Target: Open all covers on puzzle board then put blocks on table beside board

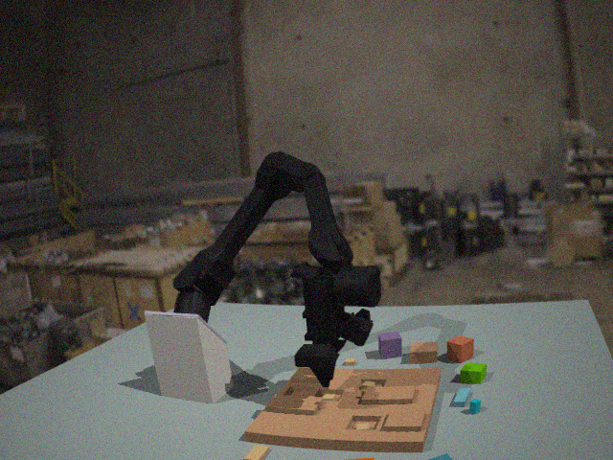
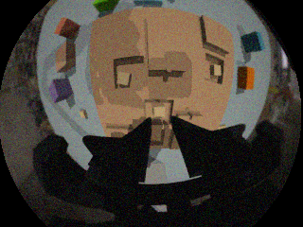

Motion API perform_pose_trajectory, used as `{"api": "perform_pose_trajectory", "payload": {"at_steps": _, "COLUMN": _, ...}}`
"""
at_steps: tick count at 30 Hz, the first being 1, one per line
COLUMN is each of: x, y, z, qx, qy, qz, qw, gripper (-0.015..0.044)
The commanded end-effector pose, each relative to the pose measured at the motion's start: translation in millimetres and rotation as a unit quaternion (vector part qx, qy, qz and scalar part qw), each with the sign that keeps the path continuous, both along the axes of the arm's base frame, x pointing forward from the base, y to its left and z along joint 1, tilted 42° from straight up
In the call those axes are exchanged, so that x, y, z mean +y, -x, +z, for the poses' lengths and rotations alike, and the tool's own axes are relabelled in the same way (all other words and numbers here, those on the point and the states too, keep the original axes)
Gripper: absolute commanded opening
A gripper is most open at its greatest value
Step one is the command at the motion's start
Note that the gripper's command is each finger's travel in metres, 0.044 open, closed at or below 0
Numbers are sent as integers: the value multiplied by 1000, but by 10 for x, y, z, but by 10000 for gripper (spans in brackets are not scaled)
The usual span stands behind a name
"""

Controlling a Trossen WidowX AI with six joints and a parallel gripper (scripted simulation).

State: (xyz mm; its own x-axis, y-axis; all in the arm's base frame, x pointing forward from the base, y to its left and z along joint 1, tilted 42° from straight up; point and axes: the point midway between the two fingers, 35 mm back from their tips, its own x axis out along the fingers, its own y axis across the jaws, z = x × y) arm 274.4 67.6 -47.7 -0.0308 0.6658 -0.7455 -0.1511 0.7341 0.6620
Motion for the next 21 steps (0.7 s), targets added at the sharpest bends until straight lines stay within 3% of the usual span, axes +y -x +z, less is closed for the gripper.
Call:
{"api": "perform_pose_trajectory", "payload": {"at_steps": 1, "x": 10, "y": 0, "z": 1, "qx": 1, "qy": -2, "qz": -2, "qw": 1000, "gripper": 144}}
{"api": "perform_pose_trajectory", "payload": {"at_steps": 21, "x": 52, "y": 1, "z": -45, "qx": 1, "qy": -2, "qz": -2, "qw": 1000, "gripper": 144}}
